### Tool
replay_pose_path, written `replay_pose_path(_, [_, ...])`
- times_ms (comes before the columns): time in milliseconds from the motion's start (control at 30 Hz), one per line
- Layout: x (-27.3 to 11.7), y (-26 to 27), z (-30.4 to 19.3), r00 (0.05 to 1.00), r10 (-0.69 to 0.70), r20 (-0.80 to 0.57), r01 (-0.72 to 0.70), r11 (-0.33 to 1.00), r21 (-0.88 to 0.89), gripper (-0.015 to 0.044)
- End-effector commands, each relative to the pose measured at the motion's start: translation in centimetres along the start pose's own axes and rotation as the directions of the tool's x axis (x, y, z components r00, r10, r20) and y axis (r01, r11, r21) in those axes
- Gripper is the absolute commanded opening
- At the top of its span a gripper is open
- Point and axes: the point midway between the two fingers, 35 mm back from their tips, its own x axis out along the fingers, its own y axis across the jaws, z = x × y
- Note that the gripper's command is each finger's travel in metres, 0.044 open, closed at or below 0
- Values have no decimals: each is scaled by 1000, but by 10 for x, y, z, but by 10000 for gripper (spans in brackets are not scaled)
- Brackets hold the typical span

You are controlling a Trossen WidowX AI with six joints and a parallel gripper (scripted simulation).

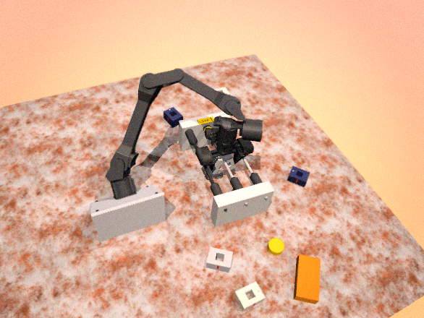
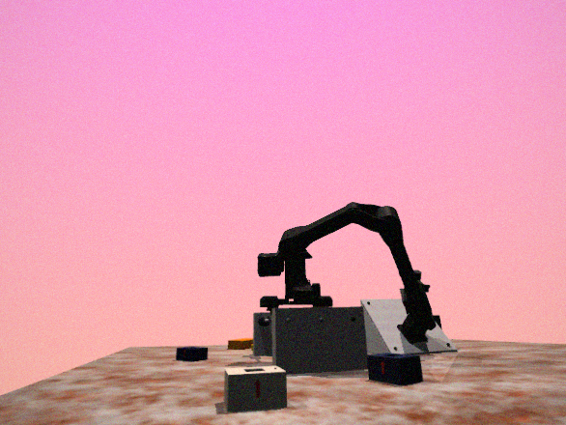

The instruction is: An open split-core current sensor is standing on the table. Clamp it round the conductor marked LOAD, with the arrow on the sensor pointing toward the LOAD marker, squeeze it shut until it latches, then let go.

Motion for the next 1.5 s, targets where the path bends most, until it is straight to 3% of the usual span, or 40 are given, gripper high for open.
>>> replay_pose_path(0, [0,0,0,1000,0,-1,0,1000,-2,103])
replay_pose_path(133, [0,0,0,1000,0,-1,0,1000,-2,0])
replay_pose_path(1467, [0,0,0,1000,0,-1,0,1000,-2,0])
